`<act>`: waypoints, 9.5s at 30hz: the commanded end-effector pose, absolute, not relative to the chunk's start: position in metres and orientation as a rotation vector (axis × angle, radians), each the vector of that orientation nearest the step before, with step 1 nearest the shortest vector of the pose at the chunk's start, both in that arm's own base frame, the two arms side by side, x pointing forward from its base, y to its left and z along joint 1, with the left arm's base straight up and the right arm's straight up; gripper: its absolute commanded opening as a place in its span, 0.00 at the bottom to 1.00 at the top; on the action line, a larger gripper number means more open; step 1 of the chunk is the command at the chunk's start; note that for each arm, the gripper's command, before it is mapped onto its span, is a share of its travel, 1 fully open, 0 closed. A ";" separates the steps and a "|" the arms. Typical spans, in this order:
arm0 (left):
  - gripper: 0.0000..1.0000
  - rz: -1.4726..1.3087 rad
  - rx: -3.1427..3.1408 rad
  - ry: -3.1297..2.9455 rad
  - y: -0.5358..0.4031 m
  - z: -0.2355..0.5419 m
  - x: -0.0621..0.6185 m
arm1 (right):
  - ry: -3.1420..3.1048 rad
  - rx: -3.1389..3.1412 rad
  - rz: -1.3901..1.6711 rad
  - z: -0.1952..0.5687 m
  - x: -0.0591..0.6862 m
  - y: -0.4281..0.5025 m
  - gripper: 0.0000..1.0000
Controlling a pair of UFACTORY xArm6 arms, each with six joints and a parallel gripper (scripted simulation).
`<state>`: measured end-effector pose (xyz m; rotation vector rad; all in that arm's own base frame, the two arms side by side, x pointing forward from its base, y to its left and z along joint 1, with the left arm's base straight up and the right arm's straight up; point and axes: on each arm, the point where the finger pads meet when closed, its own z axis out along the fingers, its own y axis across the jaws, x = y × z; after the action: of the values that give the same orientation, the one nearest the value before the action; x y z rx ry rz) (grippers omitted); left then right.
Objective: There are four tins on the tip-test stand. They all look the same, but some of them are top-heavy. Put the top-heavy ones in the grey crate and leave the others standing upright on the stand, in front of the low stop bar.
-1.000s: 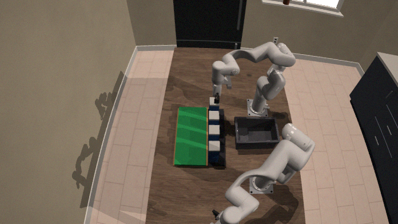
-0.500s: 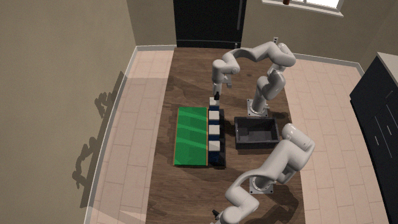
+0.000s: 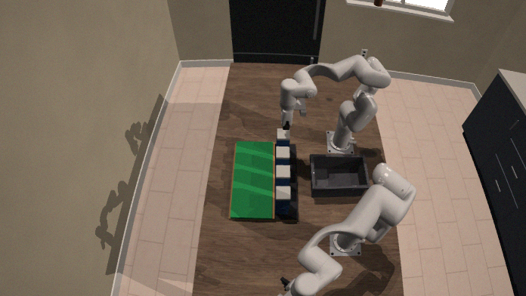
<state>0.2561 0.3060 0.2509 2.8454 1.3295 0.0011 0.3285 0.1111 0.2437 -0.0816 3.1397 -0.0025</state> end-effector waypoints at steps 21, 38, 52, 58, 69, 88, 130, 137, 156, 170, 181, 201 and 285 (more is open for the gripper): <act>1.00 0.007 2.847 1.330 0.307 0.252 0.257 | 3.136 -0.081 -0.001 0.288 0.329 0.112 0.00; 1.00 0.007 2.847 1.330 0.307 0.252 0.257 | 3.137 -0.080 -0.003 0.358 0.329 0.112 0.00; 1.00 0.007 2.847 1.330 0.307 0.252 0.257 | 3.138 -0.080 -0.002 0.361 0.314 0.141 0.00; 1.00 0.007 2.847 1.330 0.307 0.252 0.257 | 3.138 -0.080 -0.002 0.360 0.290 0.184 0.00; 1.00 0.007 2.847 1.330 0.307 0.252 0.257 | 3.138 -0.080 -0.002 0.360 0.271 0.220 0.00; 1.00 0.007 2.847 1.330 0.307 0.252 0.257 | 3.138 -0.079 -0.002 0.328 0.271 0.220 0.00; 1.00 0.007 2.847 1.330 0.307 0.252 0.257 | 3.138 -0.083 0.000 0.185 0.271 0.220 0.00; 1.00 0.007 2.847 1.330 0.307 0.252 0.257 | 3.138 -0.083 0.000 0.169 0.271 0.220 0.00; 1.00 0.007 2.847 1.330 0.307 0.252 0.257 | 3.138 -0.082 0.000 0.168 0.271 0.220 0.00; 1.00 0.007 2.847 1.330 0.307 0.252 0.257 | 3.138 -0.084 0.000 0.168 0.279 0.221 0.00; 1.00 0.007 2.847 1.330 0.307 0.252 0.257 | 3.138 -0.084 0.000 0.168 0.280 0.221 0.00; 1.00 0.007 2.847 1.330 0.307 0.252 0.257 | 3.138 -0.083 0.000 0.168 0.295 0.221 0.00; 1.00 0.007 2.847 1.330 0.307 0.252 0.257 | 3.138 -0.082 0.000 0.168 0.334 0.223 0.00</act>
<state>0.2561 0.3060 0.2509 2.8454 1.3295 0.0011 0.3263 0.2220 0.1664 -0.0830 3.1417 -0.0041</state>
